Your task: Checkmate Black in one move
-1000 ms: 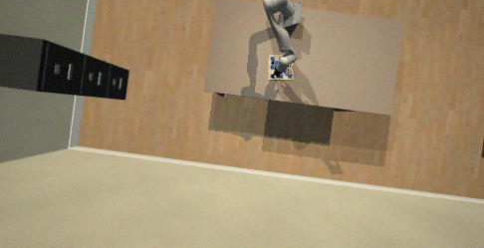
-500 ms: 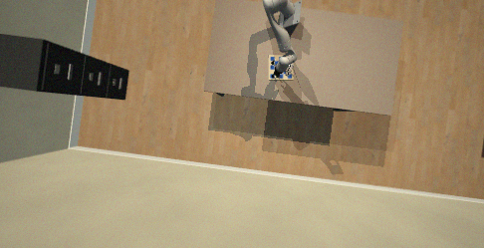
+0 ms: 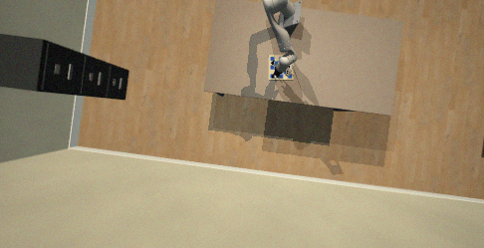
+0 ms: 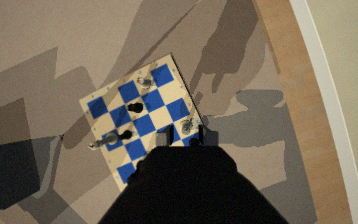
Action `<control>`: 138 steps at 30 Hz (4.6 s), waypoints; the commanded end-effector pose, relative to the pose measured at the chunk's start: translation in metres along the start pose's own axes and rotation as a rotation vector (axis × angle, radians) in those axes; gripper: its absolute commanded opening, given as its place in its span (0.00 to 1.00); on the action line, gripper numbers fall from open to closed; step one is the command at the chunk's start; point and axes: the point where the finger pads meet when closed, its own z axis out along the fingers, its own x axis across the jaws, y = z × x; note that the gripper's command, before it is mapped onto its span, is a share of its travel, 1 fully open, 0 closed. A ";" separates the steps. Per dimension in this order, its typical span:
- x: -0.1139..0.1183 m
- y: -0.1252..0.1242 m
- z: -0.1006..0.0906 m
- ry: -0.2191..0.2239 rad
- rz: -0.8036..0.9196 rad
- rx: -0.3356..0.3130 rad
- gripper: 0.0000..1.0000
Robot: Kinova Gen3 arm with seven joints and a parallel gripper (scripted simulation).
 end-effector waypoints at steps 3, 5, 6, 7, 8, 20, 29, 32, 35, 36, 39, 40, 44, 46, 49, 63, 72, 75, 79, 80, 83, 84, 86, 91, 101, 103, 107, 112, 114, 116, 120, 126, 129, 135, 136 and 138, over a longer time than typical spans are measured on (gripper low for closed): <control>0.000 -0.001 -0.001 0.002 0.000 0.002 0.79; 0.000 -0.001 -0.001 0.002 0.000 0.002 0.79; 0.000 -0.001 -0.001 0.002 0.000 0.002 0.79; 0.000 -0.001 -0.001 0.002 0.000 0.002 0.79; 0.000 -0.001 -0.001 0.002 0.000 0.002 0.79; 0.000 -0.001 -0.001 0.002 0.000 0.002 0.79; 0.000 -0.001 -0.001 0.002 0.000 0.002 0.79; 0.000 -0.001 -0.001 0.002 0.000 0.002 0.79; 0.000 -0.001 0.000 0.002 0.000 0.002 0.79; 0.000 -0.001 0.001 0.002 0.000 0.002 0.79; 0.000 -0.001 0.005 0.002 0.000 0.002 0.79; 0.000 -0.001 0.005 0.002 0.000 0.002 0.79; 0.000 -0.001 0.011 0.002 0.000 0.002 0.79; 0.000 -0.001 0.016 0.002 0.000 0.002 0.79; 0.000 -0.001 0.023 0.002 0.000 0.002 0.79; 0.000 -0.001 0.038 0.002 0.000 0.002 0.79; 0.000 -0.001 0.038 0.002 0.000 0.002 0.79; 0.000 -0.001 0.038 0.002 0.000 0.002 0.79; 0.000 -0.001 0.038 0.002 0.000 0.002 0.79; 0.000 -0.001 0.038 0.002 0.000 0.002 0.79; 0.000 -0.001 0.038 0.002 0.000 0.002 0.79; 0.000 -0.001 0.038 0.002 0.000 0.002 0.79; 0.000 -0.001 0.038 0.002 0.000 0.002 0.79; 0.000 -0.001 0.038 0.002 0.000 0.002 0.79; 0.000 -0.001 0.038 0.002 0.000 0.002 0.00; 0.000 -0.001 0.038 0.002 0.000 0.002 0.00; 0.000 -0.001 0.038 0.002 0.000 0.002 0.00; 0.000 -0.001 0.038 0.002 0.000 0.002 0.00; 0.000 -0.001 0.038 0.002 0.000 0.002 0.00; 0.000 -0.001 0.038 0.002 0.000 0.002 0.00; 0.000 -0.001 0.038 0.002 0.000 0.002 0.00; 0.000 -0.001 0.038 0.002 0.000 0.002 0.00; 0.000 -0.001 0.038 0.002 0.000 0.002 0.00; 0.000 -0.001 0.037 0.002 0.000 0.002 0.00; 0.000 -0.001 0.035 0.002 0.000 0.002 0.00; 0.000 -0.001 0.029 0.002 0.000 0.002 0.00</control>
